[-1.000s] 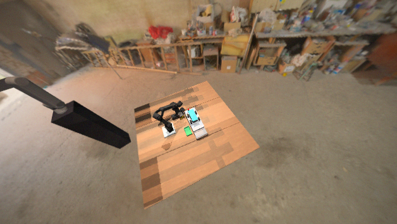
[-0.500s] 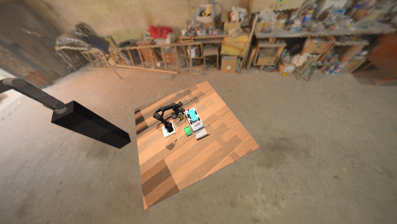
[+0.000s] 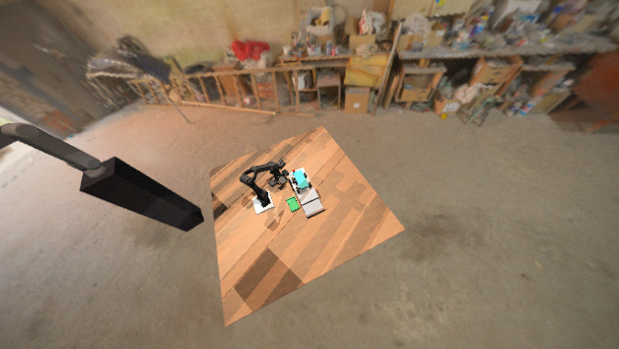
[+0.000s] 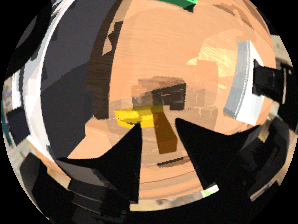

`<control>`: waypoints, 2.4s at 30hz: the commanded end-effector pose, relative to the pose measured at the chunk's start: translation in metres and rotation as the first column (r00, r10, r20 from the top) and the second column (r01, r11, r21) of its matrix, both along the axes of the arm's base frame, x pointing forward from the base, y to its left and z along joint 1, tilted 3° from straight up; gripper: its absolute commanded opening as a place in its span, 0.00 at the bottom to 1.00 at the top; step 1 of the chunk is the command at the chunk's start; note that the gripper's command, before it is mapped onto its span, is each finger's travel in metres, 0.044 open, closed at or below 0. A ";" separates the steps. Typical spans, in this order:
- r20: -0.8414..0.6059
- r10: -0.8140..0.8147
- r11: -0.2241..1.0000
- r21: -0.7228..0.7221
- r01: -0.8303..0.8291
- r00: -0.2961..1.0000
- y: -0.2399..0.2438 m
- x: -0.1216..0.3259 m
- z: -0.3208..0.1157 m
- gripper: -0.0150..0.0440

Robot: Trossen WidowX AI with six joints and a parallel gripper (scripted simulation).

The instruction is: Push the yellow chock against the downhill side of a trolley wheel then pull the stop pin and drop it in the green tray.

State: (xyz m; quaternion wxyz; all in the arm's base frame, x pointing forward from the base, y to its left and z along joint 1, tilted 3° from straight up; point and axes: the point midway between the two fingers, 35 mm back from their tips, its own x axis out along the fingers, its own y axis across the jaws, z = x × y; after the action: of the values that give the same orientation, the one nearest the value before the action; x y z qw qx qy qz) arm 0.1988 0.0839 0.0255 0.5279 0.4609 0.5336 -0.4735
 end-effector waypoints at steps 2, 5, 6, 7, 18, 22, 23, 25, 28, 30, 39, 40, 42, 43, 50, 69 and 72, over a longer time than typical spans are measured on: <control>0.000 0.000 1.000 0.000 0.000 1.000 0.000 0.000 0.000 0.49; 0.000 0.000 1.000 0.000 0.000 1.000 0.000 0.000 0.000 0.39; 0.000 0.000 1.000 0.000 0.000 1.000 0.000 0.000 0.000 0.38; 0.000 0.000 1.000 0.000 0.000 1.000 0.000 0.000 0.000 0.36; -0.001 0.000 1.000 -0.002 0.000 1.000 0.000 0.000 0.006 0.25; -0.004 -0.001 1.000 -0.005 0.001 1.000 -0.001 -0.003 0.022 0.25; -0.004 -0.001 1.000 -0.005 0.001 1.000 -0.001 -0.004 0.024 0.25; -0.004 -0.001 1.000 -0.006 0.001 1.000 -0.002 -0.005 0.032 0.25; -0.004 -0.001 1.000 -0.006 0.001 1.000 -0.002 -0.006 0.041 0.25; -0.004 -0.001 1.000 -0.006 0.001 1.000 -0.002 -0.007 0.047 0.25; -0.005 -0.001 1.000 -0.006 0.001 1.000 -0.002 -0.008 0.074 0.25; -0.005 -0.001 1.000 -0.006 0.001 1.000 -0.002 -0.008 0.077 0.25; -0.005 -0.001 1.000 -0.006 0.001 1.000 -0.002 -0.008 0.084 0.25; -0.005 -0.001 1.000 -0.006 0.001 1.000 -0.002 -0.008 0.086 0.25; -0.004 -0.001 1.000 -0.006 0.001 1.000 -0.001 -0.006 0.108 0.25; -0.004 -0.001 1.000 -0.005 0.001 1.000 0.001 0.002 0.146 0.25; -0.005 0.044 0.999 -0.004 -0.044 0.999 0.001 0.002 0.146 0.25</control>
State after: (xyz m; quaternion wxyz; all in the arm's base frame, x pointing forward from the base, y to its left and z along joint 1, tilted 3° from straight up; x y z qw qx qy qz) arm 0.1986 0.0845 0.1691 0.5283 0.4535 0.5383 -0.4748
